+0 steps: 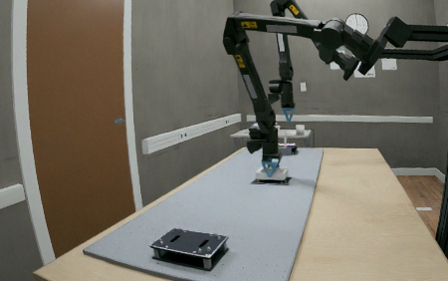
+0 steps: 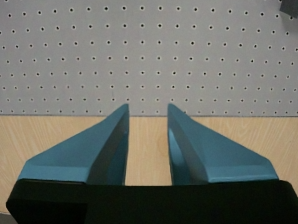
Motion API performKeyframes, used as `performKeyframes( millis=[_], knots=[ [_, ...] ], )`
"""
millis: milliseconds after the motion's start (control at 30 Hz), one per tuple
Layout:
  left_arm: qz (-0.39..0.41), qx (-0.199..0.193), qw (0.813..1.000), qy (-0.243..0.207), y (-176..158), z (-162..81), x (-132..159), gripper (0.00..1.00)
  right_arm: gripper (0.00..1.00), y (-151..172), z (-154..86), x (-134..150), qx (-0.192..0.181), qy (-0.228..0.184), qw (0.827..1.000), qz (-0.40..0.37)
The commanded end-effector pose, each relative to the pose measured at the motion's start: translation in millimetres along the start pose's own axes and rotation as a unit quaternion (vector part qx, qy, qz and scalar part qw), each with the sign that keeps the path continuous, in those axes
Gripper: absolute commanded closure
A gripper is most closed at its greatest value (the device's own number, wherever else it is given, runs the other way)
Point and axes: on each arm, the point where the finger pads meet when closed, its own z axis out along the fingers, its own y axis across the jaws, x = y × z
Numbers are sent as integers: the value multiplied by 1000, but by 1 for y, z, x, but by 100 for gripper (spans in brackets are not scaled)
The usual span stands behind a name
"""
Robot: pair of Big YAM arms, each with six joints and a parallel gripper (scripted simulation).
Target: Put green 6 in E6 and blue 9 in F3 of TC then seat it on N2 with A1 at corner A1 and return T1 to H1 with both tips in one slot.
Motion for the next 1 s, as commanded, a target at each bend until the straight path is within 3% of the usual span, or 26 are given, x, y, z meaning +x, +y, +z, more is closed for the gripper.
performKeyframes(
  millis=[0, 967],
  knots=[
    [-4, 8, 1000, -9, -10, -15, -7, 100, 76, -1, -1, -2, 1, -3, 1000, 4],
    [-5, 3, 1000, -5, -2, -31, -6, 100, 76, -1, -1, -2, 1, -3, 1000, 4]
  ],
)
